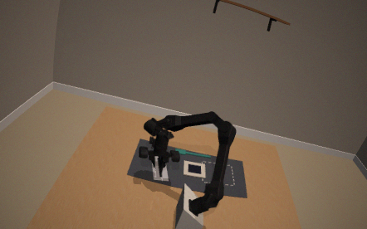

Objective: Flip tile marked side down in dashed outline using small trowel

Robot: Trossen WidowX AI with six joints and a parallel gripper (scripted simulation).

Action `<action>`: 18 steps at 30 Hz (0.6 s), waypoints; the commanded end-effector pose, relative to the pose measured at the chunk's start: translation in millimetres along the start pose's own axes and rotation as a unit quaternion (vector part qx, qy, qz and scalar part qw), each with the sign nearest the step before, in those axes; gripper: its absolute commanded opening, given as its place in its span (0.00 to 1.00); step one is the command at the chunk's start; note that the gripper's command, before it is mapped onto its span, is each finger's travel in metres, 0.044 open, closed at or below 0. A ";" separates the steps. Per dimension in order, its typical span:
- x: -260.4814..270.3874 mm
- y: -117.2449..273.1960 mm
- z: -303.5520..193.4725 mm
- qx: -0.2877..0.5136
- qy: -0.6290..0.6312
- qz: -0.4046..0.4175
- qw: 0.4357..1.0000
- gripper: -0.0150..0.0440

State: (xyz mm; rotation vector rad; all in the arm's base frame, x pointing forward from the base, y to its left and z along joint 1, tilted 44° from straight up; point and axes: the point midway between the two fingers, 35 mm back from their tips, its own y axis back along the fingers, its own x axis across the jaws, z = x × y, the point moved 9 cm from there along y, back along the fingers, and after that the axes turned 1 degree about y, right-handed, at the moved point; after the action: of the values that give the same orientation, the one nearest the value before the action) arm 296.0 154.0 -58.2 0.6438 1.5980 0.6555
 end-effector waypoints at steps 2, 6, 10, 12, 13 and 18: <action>27.4 8.2 1.3 -0.002 -0.002 0.004 1.000 0.42; 48.3 12.3 -0.7 -0.002 -0.001 0.003 1.000 0.42; 65.4 15.2 -3.6 -0.002 -0.001 0.002 1.000 0.42; 66.2 15.3 -3.8 -0.002 -0.001 0.002 1.000 0.42; 66.2 15.3 -3.8 -0.002 -0.001 0.002 1.000 0.42; 62.0 13.1 -5.7 -0.002 0.005 -0.001 1.000 0.42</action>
State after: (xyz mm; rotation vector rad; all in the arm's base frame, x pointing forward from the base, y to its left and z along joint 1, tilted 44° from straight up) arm 284.0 208.1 -90.3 0.6380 1.6042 0.6593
